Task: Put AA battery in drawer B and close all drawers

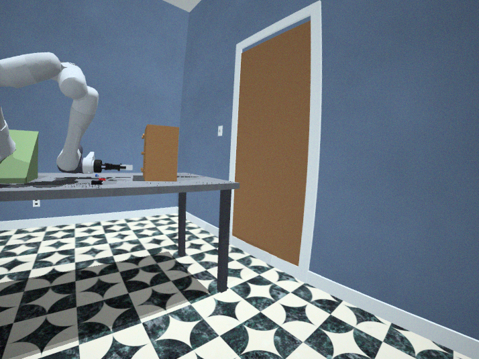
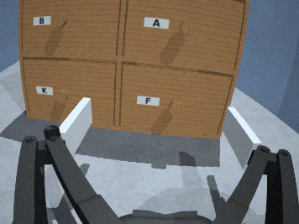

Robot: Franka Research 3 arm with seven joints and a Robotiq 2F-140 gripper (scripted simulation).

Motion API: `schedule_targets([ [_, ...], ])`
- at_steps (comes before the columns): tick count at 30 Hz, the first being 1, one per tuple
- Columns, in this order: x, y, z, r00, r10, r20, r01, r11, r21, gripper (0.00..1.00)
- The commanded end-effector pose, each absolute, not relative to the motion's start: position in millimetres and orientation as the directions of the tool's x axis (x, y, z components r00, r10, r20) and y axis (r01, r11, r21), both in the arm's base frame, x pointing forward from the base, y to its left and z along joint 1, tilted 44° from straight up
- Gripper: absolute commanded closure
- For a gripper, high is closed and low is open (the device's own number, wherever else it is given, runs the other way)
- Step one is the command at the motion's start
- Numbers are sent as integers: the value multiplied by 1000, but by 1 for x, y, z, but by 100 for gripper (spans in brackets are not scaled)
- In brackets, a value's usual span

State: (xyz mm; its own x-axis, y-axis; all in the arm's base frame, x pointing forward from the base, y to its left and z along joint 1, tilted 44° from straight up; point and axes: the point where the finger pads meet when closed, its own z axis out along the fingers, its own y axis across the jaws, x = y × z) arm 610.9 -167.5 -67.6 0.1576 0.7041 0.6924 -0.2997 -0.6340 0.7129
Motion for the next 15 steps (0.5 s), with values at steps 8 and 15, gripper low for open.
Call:
schedule_targets([
  [8,613,-168,-68,134,683,718,-306,-661,686,0],
  [15,613,-168,-68,134,683,718,-306,-661,686,0],
])
